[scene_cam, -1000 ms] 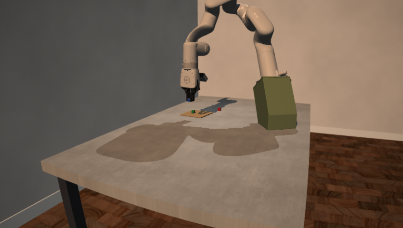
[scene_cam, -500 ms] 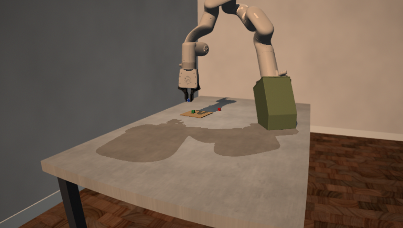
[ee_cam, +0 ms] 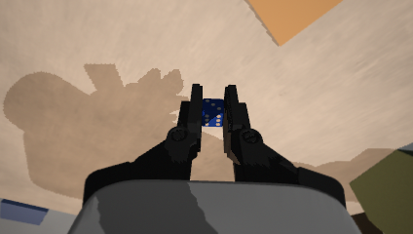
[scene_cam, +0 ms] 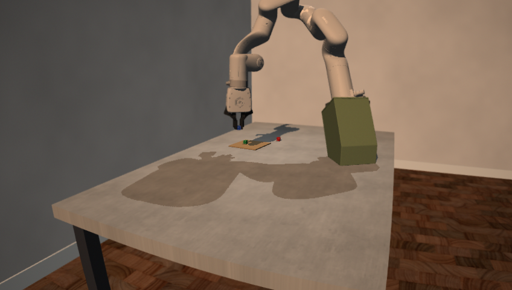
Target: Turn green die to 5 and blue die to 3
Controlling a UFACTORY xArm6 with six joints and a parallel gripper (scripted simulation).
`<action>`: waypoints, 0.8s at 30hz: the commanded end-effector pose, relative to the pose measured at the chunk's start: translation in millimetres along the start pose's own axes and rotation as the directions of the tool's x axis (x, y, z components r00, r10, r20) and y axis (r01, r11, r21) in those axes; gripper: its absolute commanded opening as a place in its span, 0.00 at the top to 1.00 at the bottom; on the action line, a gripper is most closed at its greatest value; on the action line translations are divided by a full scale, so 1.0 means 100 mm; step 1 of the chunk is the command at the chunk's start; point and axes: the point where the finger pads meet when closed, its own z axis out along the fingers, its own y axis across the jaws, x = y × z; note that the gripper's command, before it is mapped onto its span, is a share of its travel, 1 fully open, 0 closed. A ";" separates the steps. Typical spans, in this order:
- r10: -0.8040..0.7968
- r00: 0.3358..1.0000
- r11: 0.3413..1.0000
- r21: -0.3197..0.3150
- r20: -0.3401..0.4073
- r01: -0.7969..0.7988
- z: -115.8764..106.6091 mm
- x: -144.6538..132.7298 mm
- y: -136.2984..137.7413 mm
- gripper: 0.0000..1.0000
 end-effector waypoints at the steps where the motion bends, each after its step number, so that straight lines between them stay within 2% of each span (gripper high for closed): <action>1: -0.171 0.985 0.985 -0.010 0.014 0.171 -0.01 0.01 -0.04 0.89; 10: -0.407 0.913 0.913 -0.006 0.016 0.407 0.00 0.01 -0.08 0.89; 13: -0.517 0.856 0.856 -0.004 0.017 0.517 0.00 0.02 -0.09 0.89; 16: -0.525 0.851 0.851 -0.003 0.017 0.525 0.00 0.02 -0.10 0.89; 18: -0.626 0.780 0.780 -0.001 0.017 0.626 0.00 0.02 -0.12 0.89; 21: -0.669 0.743 0.743 0.000 0.017 0.670 0.01 0.02 -0.12 0.89; 23: -0.735 0.678 0.678 0.002 0.017 0.735 0.01 0.02 -0.14 0.89; 24: -0.744 0.668 0.668 0.002 0.017 0.744 0.01 0.02 -0.14 0.89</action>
